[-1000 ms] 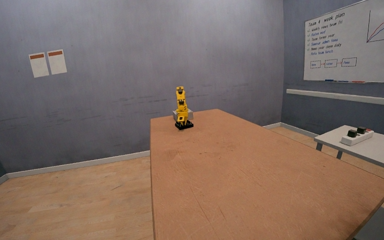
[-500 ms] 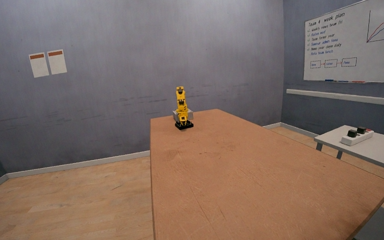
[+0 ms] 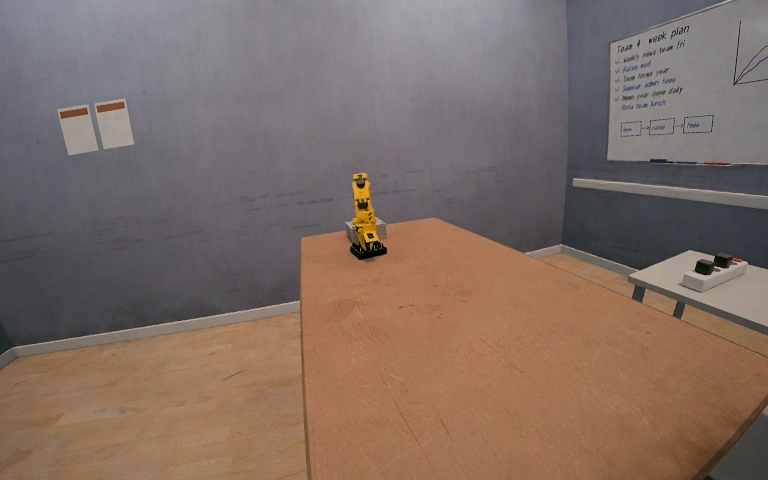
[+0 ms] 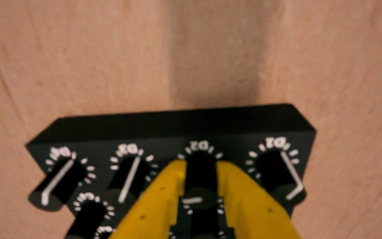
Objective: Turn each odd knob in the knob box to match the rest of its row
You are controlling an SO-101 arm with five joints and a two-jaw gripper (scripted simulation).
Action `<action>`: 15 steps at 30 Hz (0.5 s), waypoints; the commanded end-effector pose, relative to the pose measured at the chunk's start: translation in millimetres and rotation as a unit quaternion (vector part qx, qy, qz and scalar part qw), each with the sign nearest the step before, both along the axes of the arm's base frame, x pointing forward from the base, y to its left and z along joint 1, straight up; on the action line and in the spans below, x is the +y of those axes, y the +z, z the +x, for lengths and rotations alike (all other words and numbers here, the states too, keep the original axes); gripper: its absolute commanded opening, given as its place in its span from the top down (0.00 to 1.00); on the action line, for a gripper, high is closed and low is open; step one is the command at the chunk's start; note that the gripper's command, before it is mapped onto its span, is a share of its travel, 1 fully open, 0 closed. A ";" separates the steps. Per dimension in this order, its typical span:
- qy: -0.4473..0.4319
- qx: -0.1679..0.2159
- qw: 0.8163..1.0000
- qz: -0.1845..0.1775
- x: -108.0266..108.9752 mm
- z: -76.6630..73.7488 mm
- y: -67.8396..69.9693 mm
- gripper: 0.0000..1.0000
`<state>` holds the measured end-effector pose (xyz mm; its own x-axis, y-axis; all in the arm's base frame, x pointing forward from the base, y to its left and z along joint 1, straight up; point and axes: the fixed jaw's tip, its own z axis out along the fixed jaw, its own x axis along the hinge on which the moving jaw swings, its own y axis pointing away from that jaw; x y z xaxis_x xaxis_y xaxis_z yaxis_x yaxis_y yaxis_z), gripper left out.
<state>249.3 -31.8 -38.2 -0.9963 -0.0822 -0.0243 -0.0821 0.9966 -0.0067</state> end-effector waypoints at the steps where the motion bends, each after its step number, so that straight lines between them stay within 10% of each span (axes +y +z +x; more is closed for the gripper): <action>1: 0.026 0.012 1.000 0.002 -0.1 -4.3 -3.5 0.99; 15: 0.139 0.013 0.990 0.001 -0.4 -5.6 -3.5 0.99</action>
<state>248.0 -32.0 -38.3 -0.9524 -0.3040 -0.0238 -0.3038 0.9527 -0.0114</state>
